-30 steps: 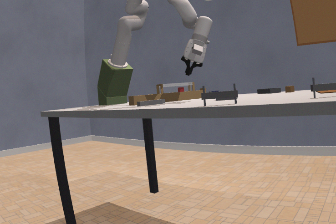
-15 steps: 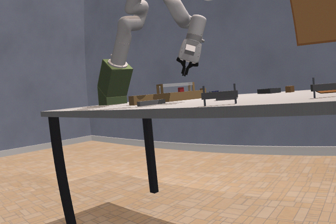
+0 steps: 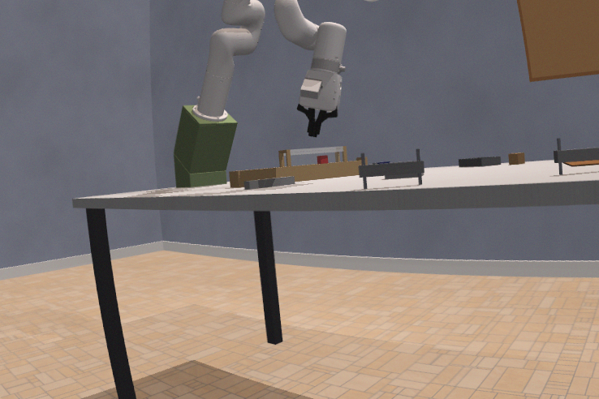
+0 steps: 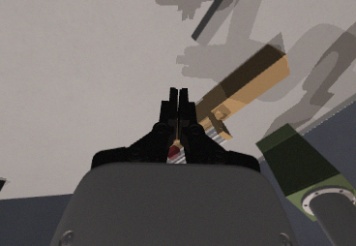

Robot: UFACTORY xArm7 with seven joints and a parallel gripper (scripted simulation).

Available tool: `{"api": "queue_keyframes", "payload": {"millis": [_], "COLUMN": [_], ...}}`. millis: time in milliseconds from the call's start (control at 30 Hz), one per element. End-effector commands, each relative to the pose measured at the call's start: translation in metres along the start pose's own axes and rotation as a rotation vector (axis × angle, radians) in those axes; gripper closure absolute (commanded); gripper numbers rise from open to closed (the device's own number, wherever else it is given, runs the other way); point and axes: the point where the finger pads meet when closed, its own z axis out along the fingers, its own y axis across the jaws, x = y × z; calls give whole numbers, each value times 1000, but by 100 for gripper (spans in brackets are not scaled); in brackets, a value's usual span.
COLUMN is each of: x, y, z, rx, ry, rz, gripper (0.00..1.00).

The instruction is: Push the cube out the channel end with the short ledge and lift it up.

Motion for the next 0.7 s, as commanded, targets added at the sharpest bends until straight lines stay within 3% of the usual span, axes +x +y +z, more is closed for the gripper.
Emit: {"api": "queue_keyframes", "payload": {"millis": [0, 133, 167, 500, 533, 667], "x": [-2, -2, 13, 13, 26, 26], "y": [-4, -4, 11, 11, 25, 25], "z": [-2, -2, 3, 3, 7, 7], "rx": [12, 12, 57, 57, 98, 98], "ry": [-4, -4, -28, -28, -47, -47], "rz": [-6, -6, 82, 82, 166, 166], "gripper": [100, 100, 100, 100, 100, 100]}}
